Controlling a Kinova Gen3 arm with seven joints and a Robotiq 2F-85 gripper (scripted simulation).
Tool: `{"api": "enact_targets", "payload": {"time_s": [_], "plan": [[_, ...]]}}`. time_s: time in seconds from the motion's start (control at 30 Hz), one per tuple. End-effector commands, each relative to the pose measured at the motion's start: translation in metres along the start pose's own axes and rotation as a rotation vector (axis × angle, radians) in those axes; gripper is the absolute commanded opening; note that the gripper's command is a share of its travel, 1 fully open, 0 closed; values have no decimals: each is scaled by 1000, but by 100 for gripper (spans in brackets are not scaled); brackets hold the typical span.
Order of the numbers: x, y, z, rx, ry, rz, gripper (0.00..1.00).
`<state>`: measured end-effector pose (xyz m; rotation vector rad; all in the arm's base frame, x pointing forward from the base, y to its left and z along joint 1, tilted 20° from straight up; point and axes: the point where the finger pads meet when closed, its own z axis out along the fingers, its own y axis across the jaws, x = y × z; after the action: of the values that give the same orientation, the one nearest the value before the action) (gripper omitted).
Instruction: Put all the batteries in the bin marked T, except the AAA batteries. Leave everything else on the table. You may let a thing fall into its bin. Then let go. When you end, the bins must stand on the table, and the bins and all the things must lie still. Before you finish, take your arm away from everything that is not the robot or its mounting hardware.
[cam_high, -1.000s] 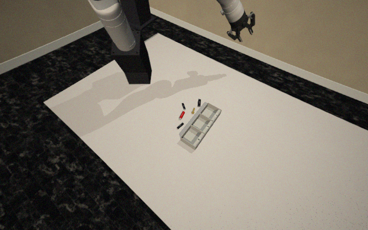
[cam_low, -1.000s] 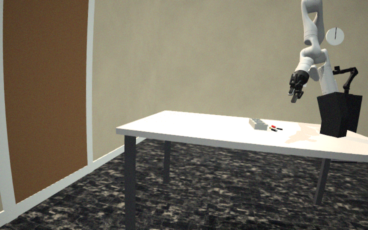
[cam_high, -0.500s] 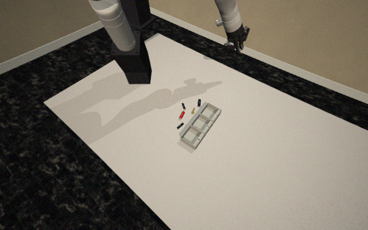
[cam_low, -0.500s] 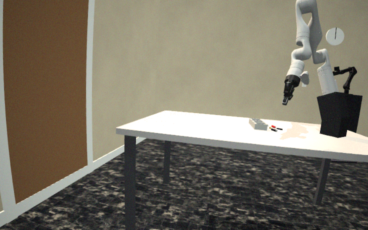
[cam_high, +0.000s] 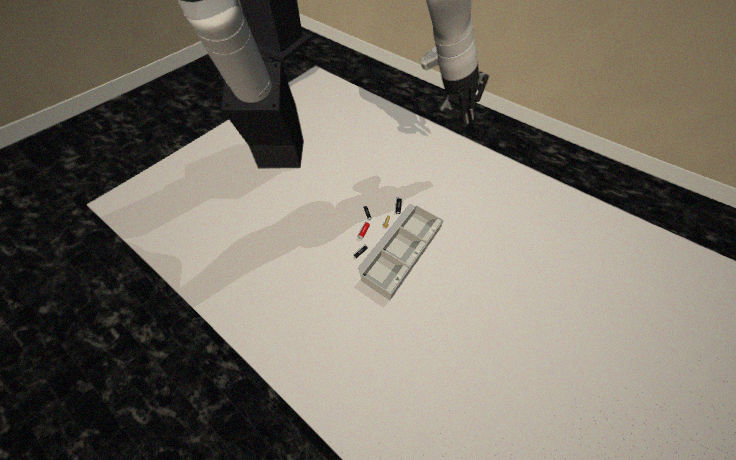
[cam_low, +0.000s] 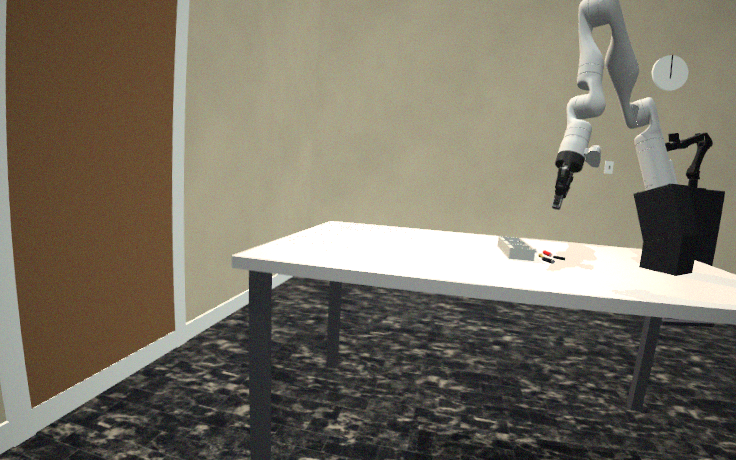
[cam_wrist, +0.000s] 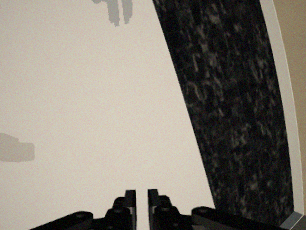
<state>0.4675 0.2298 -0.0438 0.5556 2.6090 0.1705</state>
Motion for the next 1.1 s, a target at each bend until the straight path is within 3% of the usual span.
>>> {"api": "enact_targets", "payload": {"time_s": [0.0, 0.03, 0.07, 0.13, 0.17, 0.33, 0.4, 0.57, 0.63, 0.7, 0.87, 0.93, 1.07], "plan": [[-14, -15, -8, 1, -3, 22, 9], [-14, -15, -8, 1, -3, 22, 9], [-17, -22, -10, 34, 6, -14, 9], [-17, -22, -10, 34, 6, -14, 9], [-20, -30, -13, 67, 15, -48, 9], [-30, -56, -22, 67, 15, -48, 9], [-34, -72, -28, 133, 39, -116, 9], [-43, -100, -38, 133, 39, -116, 9], [-46, -115, -45, 199, 69, -180, 9], [-46, -115, -45, 199, 69, -180, 9], [-52, -144, -57, 199, 69, -180, 9], [-54, -159, -64, 263, 106, -242, 9], [-58, -189, -78, 264, 106, -242, 9]]}}
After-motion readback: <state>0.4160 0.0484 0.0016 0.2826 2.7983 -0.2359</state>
